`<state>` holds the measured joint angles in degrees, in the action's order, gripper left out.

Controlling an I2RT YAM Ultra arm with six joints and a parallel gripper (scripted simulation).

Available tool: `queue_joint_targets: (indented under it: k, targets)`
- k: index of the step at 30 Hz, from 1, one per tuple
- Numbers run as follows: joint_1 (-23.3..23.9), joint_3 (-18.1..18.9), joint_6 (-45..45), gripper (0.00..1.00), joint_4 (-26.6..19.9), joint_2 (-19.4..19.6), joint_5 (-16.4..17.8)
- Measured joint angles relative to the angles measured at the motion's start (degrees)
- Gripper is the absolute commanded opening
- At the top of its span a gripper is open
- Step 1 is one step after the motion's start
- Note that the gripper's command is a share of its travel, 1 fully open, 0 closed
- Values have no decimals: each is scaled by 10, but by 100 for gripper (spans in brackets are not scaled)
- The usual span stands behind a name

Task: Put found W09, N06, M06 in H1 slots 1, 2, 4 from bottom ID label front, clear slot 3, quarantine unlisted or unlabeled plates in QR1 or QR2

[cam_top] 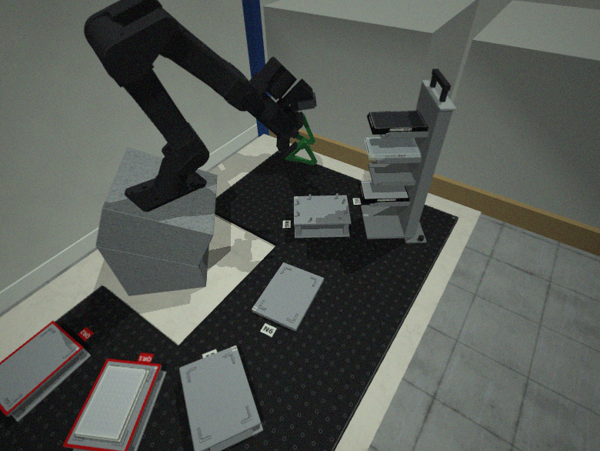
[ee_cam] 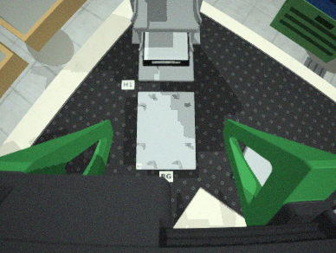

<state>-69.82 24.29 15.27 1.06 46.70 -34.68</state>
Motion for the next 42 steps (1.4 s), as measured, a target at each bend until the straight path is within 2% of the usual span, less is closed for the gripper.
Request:
queue_joint_targets:
  k: [10,42]
  targets:
    - [19,1,-8,100,14,19,14]
    - [81,71,-31,100,40,97,73]
